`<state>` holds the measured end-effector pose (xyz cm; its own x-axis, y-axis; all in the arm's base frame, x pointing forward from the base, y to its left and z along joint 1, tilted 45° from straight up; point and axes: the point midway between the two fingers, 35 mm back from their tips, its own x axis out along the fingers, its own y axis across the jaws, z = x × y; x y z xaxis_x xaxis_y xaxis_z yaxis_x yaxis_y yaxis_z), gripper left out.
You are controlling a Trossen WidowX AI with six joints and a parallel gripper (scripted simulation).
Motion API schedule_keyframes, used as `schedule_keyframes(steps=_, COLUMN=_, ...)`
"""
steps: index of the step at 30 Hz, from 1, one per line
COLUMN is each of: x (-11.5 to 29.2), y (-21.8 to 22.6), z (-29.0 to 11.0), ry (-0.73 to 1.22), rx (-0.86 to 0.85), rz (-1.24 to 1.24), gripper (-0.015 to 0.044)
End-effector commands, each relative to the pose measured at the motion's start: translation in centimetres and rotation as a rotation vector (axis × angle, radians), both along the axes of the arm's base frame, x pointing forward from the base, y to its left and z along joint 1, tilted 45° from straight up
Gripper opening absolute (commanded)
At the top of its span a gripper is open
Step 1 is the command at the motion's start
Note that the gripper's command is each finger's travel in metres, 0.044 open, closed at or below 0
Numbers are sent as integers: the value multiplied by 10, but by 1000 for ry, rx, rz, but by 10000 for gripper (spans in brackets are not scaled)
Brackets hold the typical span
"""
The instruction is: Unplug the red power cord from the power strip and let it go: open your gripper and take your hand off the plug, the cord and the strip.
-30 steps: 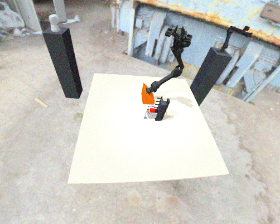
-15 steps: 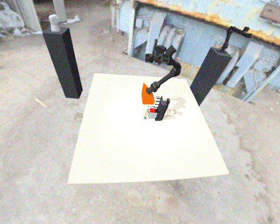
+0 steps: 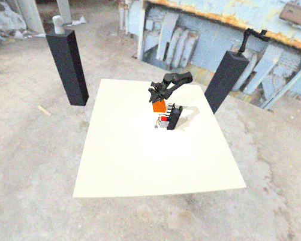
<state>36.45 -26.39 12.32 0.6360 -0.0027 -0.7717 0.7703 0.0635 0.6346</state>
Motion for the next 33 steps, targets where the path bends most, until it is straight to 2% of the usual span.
schedule_keyframes(steps=1, x=-6, y=48, z=-39, ry=125, rx=165, rz=67, gripper=160)
schedule_keyframes(steps=8, x=-40, y=144, z=-91, ry=411, rx=470, rz=183, gripper=160)
schedule_keyframes(steps=14, x=-88, y=220, z=-109, ry=703, rx=717, rz=249, gripper=160)
schedule_keyframes(steps=33, x=-92, y=238, z=-99, ry=738, rx=742, rz=254, gripper=160)
